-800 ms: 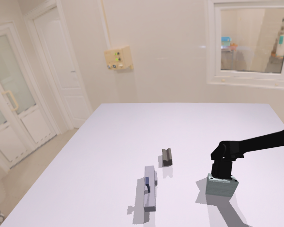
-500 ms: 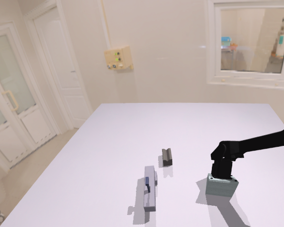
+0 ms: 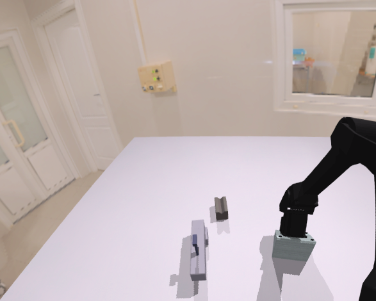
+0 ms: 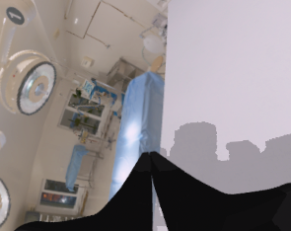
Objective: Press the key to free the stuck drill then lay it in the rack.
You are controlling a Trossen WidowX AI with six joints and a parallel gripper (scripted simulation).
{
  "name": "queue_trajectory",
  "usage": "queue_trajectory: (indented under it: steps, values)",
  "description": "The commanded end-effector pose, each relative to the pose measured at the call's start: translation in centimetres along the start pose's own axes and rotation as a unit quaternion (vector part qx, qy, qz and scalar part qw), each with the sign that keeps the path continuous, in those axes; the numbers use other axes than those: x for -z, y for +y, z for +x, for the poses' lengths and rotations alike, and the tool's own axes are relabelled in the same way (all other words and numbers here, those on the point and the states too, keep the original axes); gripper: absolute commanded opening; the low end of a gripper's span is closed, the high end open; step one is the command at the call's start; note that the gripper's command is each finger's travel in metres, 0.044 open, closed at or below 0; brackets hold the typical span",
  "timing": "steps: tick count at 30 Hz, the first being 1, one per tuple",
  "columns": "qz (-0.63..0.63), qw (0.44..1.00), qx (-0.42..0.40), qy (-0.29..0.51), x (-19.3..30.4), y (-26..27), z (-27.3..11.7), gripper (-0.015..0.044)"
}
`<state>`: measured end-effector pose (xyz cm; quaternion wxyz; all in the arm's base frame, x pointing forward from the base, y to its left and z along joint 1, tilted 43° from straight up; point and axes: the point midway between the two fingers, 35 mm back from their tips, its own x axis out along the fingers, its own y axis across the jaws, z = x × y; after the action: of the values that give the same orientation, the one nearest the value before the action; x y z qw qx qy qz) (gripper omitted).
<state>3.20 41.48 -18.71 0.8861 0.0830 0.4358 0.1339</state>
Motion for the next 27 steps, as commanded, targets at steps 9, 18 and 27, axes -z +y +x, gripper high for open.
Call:
queue_trajectory:
  steps: [9, 18, 27]
  values:
    - [-0.127, 0.951, 0.267, 0.087, -16.7, -9.1, 1.0, 0.0000]
    - [-0.161, 0.871, 0.398, 0.237, -26.0, -18.2, -4.1, 0.0000]
    - [-0.167, 0.797, 0.432, 0.387, -31.2, -24.5, -10.8, 0.0000]
